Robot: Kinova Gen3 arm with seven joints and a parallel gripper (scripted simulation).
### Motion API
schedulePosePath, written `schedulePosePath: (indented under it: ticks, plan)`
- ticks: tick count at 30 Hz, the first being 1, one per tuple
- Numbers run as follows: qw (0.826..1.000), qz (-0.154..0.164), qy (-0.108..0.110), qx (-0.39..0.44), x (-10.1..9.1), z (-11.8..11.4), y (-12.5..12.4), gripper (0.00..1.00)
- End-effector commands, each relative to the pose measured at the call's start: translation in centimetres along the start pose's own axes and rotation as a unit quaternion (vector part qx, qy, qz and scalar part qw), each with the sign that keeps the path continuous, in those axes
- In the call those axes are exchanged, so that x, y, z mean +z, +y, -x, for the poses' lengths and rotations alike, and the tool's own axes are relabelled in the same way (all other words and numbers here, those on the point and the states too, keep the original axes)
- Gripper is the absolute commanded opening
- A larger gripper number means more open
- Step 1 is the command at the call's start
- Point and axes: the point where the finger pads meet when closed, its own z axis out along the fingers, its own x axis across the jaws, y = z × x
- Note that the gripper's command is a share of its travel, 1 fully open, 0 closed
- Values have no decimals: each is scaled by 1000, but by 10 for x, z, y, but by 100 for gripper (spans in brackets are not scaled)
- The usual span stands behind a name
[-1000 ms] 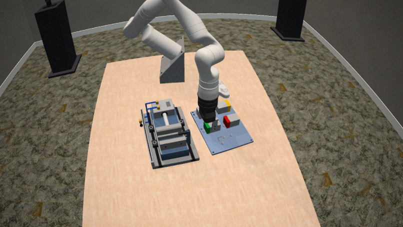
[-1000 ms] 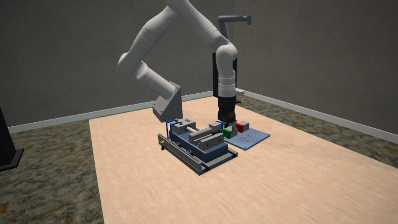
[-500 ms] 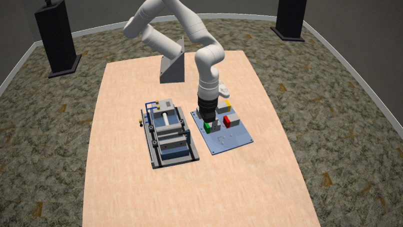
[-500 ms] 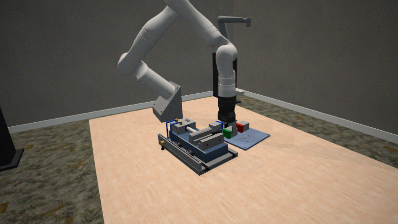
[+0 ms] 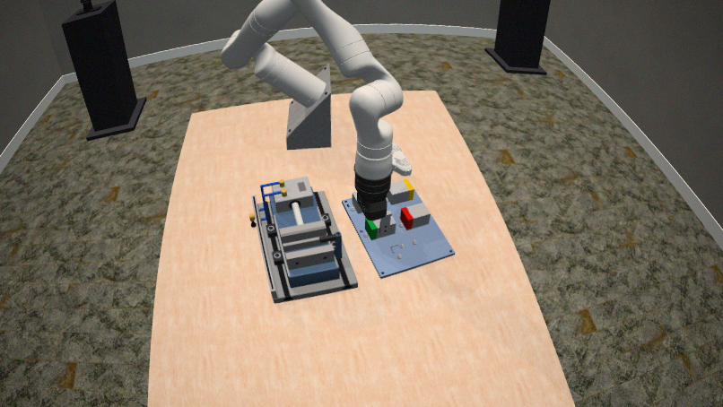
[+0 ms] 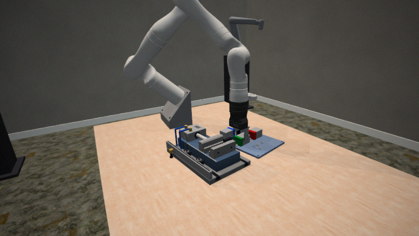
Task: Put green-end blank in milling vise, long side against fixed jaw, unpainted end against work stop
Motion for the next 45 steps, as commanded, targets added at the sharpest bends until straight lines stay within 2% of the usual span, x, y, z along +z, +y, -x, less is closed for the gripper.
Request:
schedulePosePath:
  ticks: [1,14,17,45]
  plan:
    - [1000,-1,2,0,-5,-1,-1,0]
    - [1000,-1,2,0,-31,-1,0,0]
    - [1000,0,-1,0,-30,0,0,0]
    - [1000,-1,1,0,-78,1,1,0]
